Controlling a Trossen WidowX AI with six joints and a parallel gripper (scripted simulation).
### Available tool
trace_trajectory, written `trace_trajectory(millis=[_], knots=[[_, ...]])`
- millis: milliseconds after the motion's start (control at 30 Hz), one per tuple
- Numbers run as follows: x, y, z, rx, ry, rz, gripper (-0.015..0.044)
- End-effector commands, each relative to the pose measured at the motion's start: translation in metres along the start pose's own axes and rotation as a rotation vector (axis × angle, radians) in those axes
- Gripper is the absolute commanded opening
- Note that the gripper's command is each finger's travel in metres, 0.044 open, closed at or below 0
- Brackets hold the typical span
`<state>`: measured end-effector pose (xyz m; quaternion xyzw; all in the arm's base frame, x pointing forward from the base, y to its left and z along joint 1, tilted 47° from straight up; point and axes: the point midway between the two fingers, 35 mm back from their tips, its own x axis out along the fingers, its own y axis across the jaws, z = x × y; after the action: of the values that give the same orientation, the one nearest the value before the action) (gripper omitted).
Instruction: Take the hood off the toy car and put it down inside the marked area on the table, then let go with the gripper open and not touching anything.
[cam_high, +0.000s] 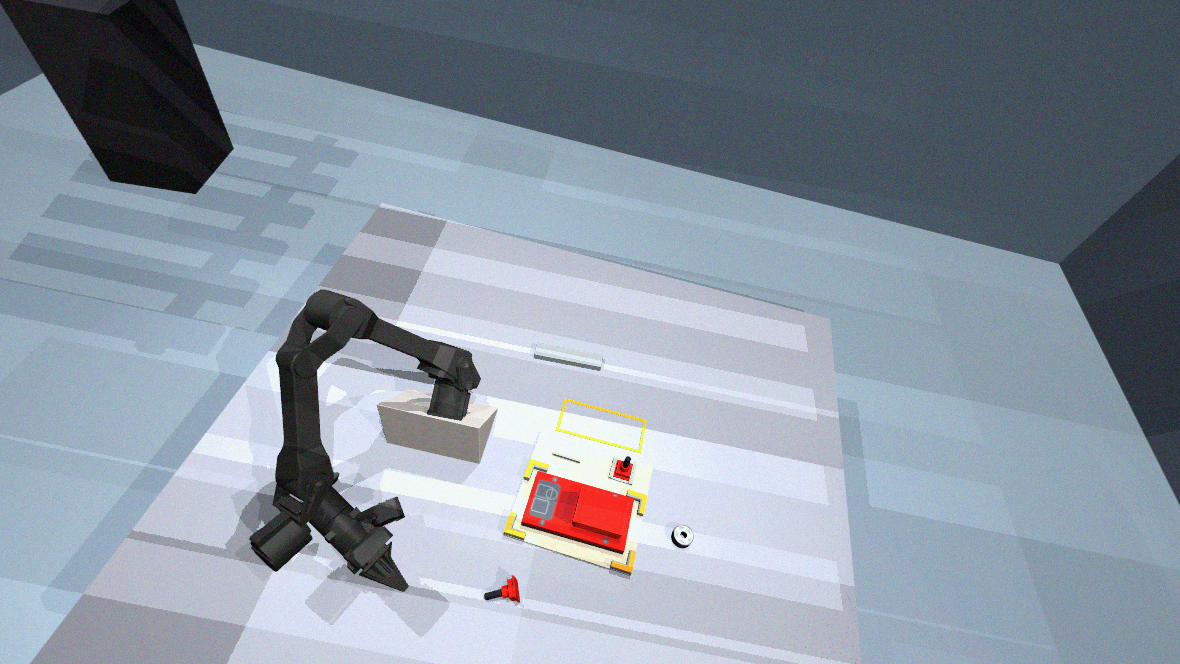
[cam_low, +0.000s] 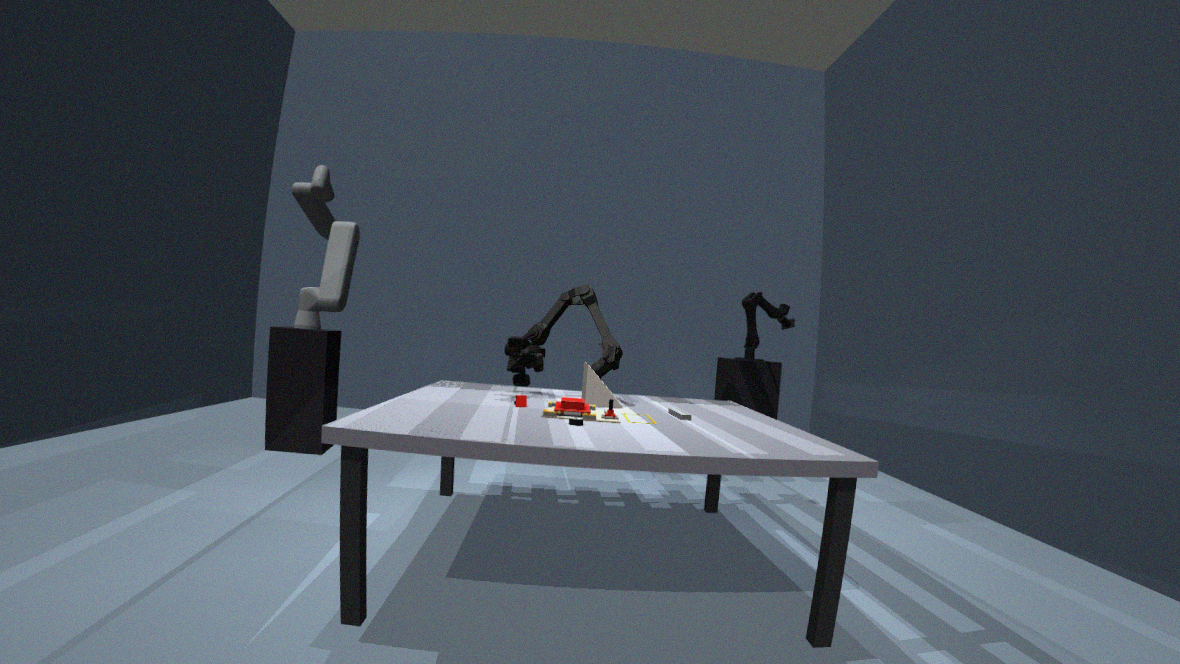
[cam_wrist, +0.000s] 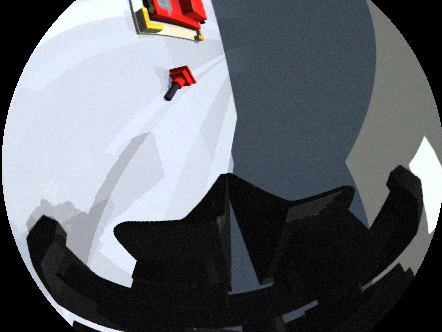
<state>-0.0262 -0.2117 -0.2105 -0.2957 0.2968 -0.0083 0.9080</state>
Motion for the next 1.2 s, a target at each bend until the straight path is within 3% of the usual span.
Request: trace_trajectory(millis=[0, 267, 533, 1167], knots=[[0.0, 0.0, 0.0, 0.002, -0.001, 0.003, 0.0026], [0.021, -0.023, 0.014, 0.122, -0.063, 0.152, 0.0236], [0.058, -0.052, 0.049, 0.344, -0.078, 0.422, 0.044], [0.146, -0.1, 0.19, 0.798, 0.256, 0.927, 0.044]])
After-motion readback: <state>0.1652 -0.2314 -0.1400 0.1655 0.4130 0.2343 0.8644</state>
